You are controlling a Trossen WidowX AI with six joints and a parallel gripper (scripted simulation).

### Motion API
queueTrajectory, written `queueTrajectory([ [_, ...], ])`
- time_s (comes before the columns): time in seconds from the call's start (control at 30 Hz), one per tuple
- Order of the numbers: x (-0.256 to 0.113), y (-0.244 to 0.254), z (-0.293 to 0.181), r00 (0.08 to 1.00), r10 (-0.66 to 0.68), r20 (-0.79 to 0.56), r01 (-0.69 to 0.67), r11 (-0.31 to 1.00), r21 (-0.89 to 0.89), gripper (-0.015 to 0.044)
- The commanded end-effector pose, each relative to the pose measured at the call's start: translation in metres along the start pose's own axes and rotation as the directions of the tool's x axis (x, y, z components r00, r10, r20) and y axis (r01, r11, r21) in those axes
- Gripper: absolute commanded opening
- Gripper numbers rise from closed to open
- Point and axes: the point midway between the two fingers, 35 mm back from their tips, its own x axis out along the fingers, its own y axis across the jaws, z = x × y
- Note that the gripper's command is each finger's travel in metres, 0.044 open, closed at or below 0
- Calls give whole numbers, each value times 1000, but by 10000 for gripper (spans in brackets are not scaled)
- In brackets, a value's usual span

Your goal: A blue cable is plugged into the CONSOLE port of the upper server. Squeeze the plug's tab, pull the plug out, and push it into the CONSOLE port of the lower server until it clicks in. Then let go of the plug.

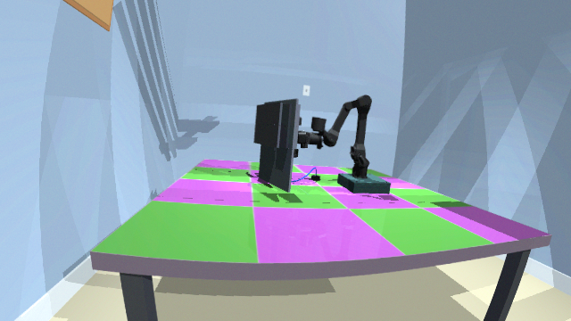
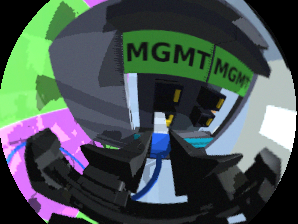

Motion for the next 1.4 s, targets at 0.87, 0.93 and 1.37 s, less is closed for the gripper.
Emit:
queueTrajectory([
  [0.87, 7, -2, 2, 1000, -9, -2, 9, 1000, 1, 0],
  [0.93, 7, -2, 2, 1000, -9, -2, 9, 1000, 1, 0],
  [1.37, 10, -2, 3, 1000, -10, -2, 10, 1000, 1, 0],
])
